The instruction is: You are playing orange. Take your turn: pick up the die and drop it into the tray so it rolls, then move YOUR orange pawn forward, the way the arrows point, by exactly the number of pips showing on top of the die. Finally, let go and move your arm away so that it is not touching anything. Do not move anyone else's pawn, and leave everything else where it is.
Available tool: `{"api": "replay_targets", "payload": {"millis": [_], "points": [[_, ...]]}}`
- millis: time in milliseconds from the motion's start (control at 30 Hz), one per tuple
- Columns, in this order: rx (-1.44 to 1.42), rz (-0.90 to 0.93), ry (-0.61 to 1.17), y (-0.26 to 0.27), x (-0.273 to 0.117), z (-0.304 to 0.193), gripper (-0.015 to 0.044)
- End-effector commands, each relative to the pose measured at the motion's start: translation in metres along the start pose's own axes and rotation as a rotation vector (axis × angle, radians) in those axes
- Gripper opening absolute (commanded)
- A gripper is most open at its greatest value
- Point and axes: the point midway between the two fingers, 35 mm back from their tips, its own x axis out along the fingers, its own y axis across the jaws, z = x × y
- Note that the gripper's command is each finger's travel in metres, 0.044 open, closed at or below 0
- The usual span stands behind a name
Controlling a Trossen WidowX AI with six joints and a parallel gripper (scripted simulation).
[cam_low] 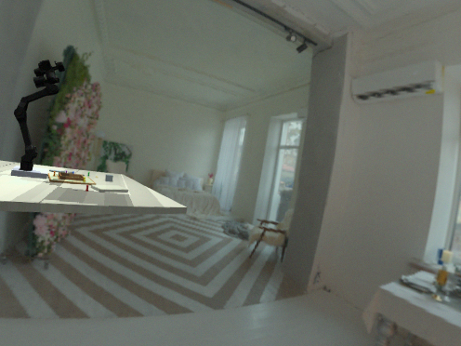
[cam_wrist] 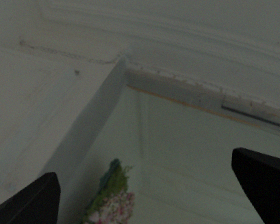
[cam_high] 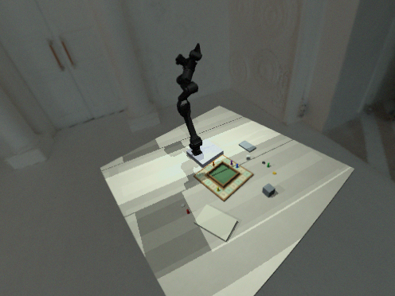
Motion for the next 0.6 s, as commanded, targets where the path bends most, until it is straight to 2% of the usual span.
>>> {"api": "replay_targets", "payload": {"millis": [0, 133, 333, 567], "points": [[0.003, -0.003, -0.001, -0.001, 0.000, 0.000, 0.0374], [0.065, -0.085, -0.032, -0.032, -0.007, -0.007, 0.0275], [0.217, -0.306, -0.066, -0.107, -0.029, -0.045, 0.0275], [0.353, -0.569, -0.006, -0.178, -0.064, -0.120, 0.0275]]}}
